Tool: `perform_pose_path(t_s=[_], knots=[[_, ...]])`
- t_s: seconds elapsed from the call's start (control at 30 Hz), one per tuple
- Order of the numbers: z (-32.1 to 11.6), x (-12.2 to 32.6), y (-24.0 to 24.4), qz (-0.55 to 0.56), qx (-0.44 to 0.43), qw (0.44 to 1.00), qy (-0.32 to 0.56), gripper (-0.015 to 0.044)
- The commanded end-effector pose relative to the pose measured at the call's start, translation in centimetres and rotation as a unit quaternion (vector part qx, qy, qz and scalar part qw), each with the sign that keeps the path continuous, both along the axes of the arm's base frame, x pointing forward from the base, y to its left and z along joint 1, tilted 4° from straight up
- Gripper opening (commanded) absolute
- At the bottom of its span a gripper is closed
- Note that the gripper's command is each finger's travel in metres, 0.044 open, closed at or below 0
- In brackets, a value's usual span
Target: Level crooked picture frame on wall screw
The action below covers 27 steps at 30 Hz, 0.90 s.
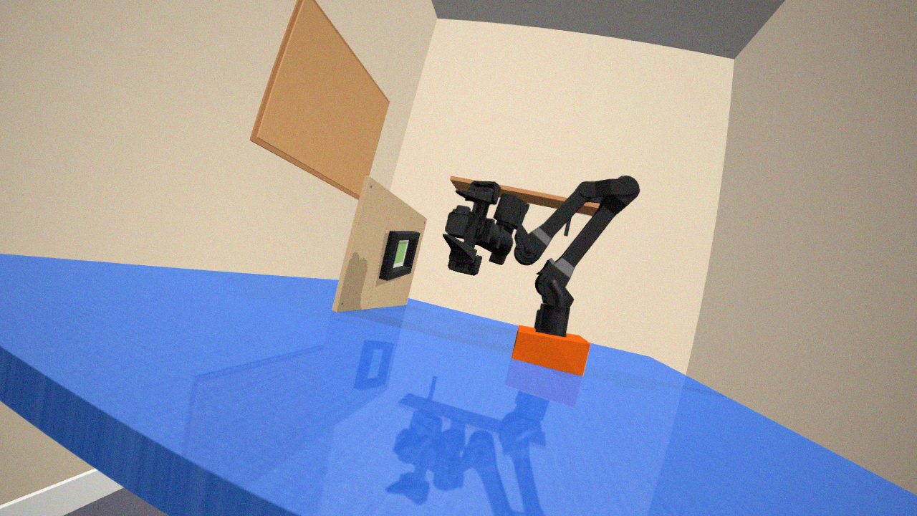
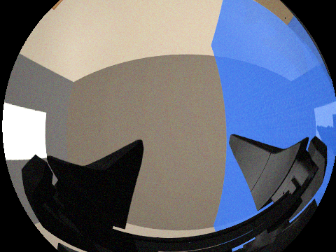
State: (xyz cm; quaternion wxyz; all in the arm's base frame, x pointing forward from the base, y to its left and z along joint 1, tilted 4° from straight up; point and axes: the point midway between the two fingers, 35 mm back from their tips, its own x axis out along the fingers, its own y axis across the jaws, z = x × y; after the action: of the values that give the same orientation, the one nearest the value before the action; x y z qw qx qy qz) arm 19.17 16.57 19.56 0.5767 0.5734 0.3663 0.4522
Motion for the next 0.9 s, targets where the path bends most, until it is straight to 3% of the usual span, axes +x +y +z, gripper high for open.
perform_pose_path(t_s=[0.0,0.17,0.5,0.87], knots=[[0.0,0.1,-0.1,-0.003,0.000,1.000,0.000,0.0374],[0.2,2.7,-4.3,-0.092,-0.005,0.996,-0.008,0.0260],[0.7,5.3,-15.1,-0.295,-0.021,0.955,-0.021,0.0260],[1.2,2.4,-26.7,-0.502,-0.046,0.863,-0.025,0.0260]])
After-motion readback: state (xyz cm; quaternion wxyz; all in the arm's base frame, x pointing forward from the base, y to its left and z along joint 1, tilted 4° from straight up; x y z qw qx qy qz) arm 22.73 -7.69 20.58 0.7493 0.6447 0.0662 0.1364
